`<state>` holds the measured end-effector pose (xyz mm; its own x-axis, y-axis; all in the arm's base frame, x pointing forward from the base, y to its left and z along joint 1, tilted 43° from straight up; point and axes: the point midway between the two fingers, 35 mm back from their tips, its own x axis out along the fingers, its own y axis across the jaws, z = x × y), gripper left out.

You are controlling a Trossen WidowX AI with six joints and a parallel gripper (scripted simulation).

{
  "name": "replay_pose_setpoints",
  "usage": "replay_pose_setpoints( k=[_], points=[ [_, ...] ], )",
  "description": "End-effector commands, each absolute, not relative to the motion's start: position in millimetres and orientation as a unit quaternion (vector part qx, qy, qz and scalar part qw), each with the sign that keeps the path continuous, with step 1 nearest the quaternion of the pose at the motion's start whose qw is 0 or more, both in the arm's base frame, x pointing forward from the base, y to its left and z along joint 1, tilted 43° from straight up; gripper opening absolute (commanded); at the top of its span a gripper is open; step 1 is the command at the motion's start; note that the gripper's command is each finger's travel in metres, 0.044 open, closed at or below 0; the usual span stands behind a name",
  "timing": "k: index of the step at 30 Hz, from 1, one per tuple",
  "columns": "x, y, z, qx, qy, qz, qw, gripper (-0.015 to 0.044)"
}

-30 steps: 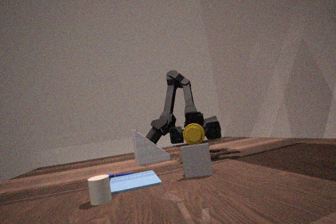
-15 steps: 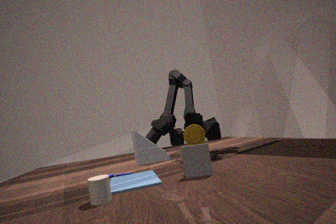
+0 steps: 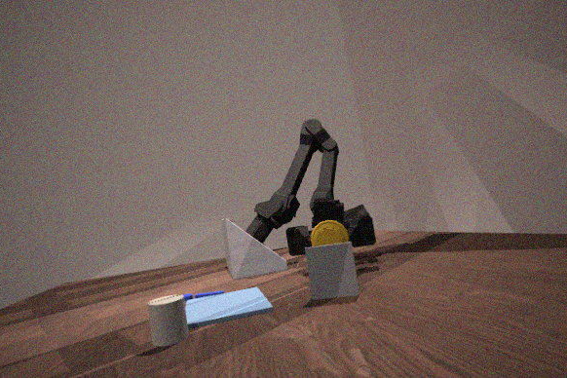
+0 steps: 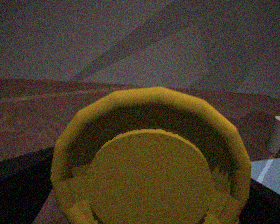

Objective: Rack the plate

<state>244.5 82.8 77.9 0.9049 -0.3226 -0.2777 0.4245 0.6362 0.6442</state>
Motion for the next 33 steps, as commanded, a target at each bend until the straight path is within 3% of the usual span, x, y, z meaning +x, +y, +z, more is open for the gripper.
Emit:
replay_pose_setpoints(
  k=[1, 32, 33],
  points=[
    [250.2, 82.0, 73.2, 0.371, 0.068, -0.208, 0.902, 0.0],
    [262.3, 88.1, 55.8, 0.37, 0.074, -0.206, 0.903, 0.0],
    [262.4, 88.3, 56.0, 0.371, 0.073, -0.206, 0.903, 0.0026]
  ],
)
